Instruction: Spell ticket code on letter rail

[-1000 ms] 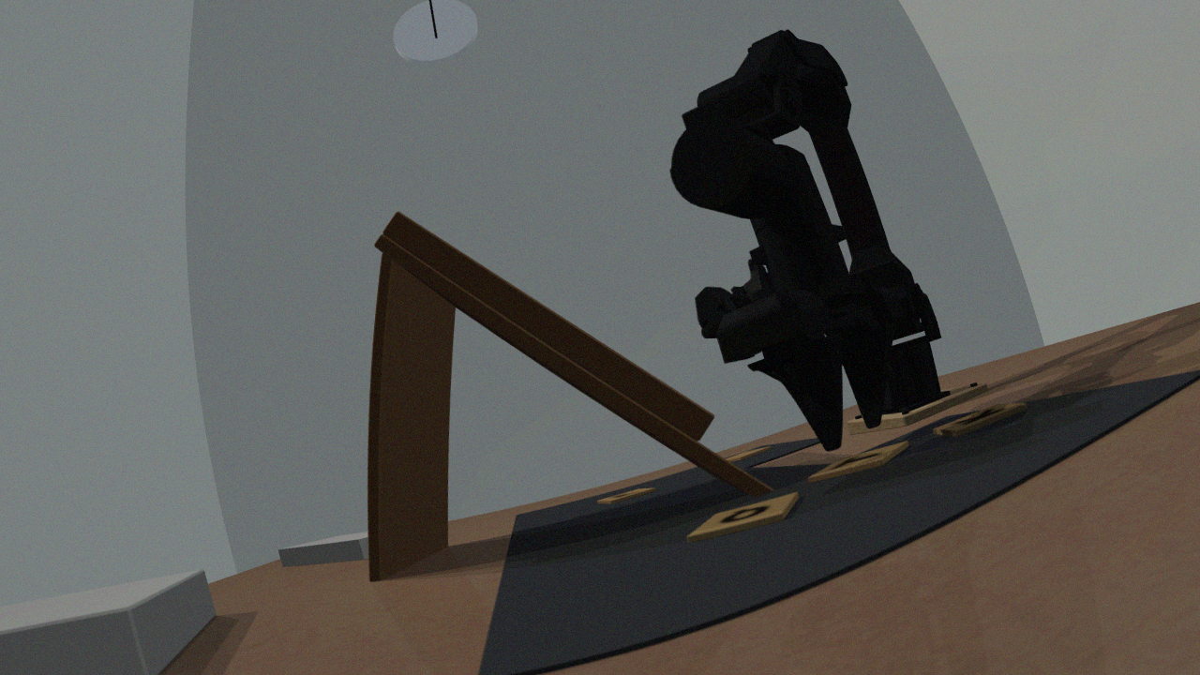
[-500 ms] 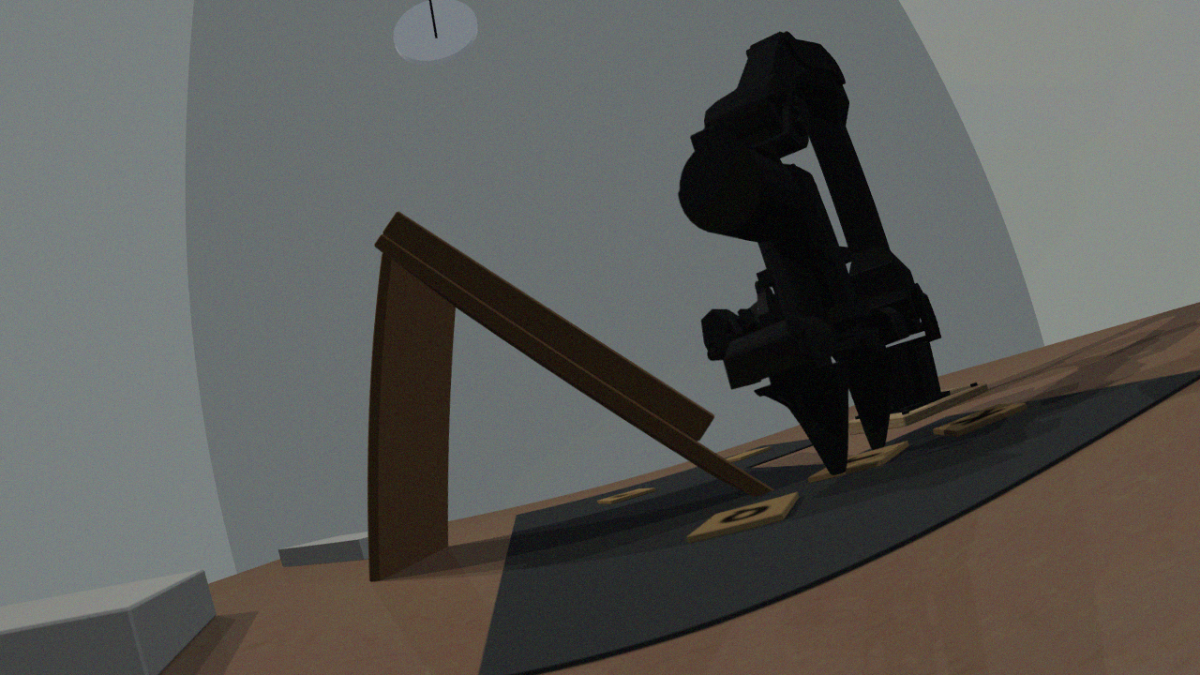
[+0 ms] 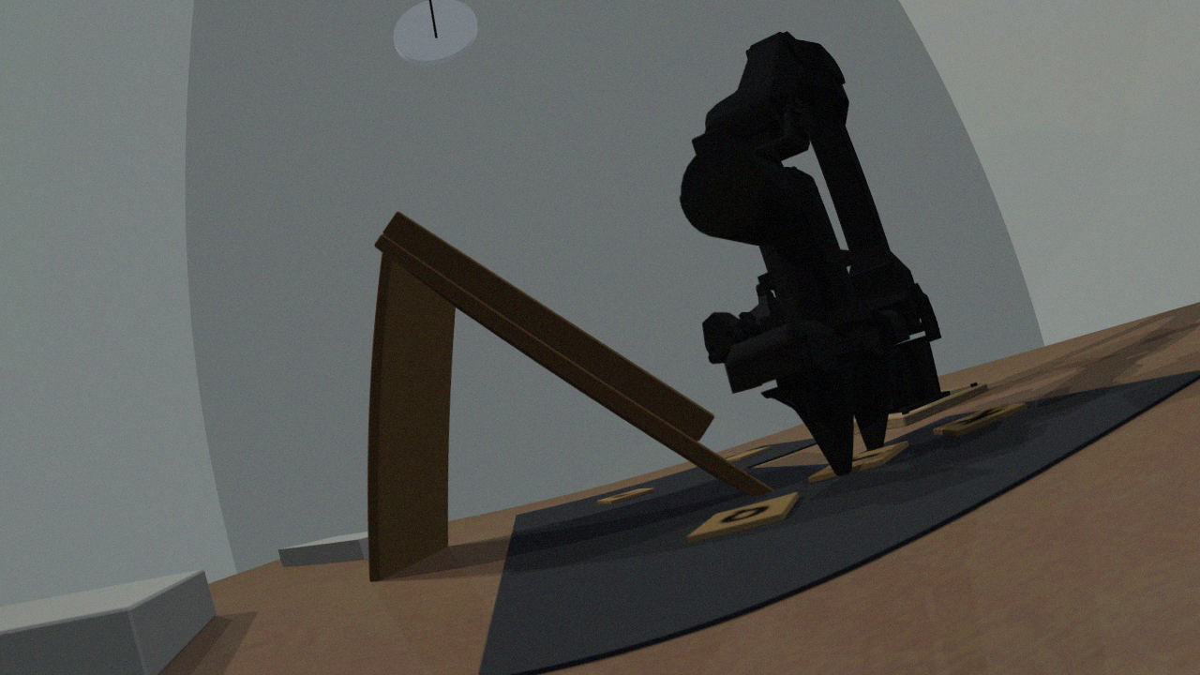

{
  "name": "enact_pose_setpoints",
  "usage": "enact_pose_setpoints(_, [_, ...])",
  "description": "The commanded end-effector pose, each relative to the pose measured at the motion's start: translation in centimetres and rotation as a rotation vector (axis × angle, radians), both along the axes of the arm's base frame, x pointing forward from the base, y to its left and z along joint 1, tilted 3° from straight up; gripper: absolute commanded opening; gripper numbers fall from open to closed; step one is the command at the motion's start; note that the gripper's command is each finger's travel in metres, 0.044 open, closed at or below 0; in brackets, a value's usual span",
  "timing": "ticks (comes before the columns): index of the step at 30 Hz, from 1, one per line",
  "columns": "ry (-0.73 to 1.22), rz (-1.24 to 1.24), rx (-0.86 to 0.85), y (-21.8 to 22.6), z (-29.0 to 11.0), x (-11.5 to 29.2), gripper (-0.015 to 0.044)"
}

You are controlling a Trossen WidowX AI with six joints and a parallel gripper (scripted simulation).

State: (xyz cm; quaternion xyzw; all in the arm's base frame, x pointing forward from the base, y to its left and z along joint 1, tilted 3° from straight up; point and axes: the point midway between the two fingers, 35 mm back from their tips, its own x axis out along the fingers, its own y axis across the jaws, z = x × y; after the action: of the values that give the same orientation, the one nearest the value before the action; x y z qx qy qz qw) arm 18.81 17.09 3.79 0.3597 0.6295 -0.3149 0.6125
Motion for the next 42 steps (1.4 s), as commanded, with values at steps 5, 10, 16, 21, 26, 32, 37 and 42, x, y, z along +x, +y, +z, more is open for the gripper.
enact_pose_setpoints(5, [-0.001,-0.004,-0.002,0.0,0.0,0.0,0.0214])
enact_pose_setpoints(10, [-0.001,-0.004,-0.002,0.0,0.4,0.0,0.0083])
enact_pose_setpoints(16, [-0.001,-0.004,-0.002,-0.1,0.8,-0.1,0.0000])
enact_pose_setpoints(21, [-0.001,-0.004,-0.002,-0.1,1.1,-0.1,0.0000])
enact_pose_setpoints(26, [-0.001,-0.004,-0.002,-0.1,1.5,-0.2,0.0000])
enact_pose_setpoints(32, [-0.001,-0.004,-0.002,-0.1,1.9,-0.2,0.0000])
enact_pose_setpoints(37, [-0.001,-0.004,-0.002,-0.1,2.2,-0.3,0.0000])
enact_pose_setpoints(42, [-0.001,-0.004,-0.002,-0.1,2.5,-0.3,0.0000])
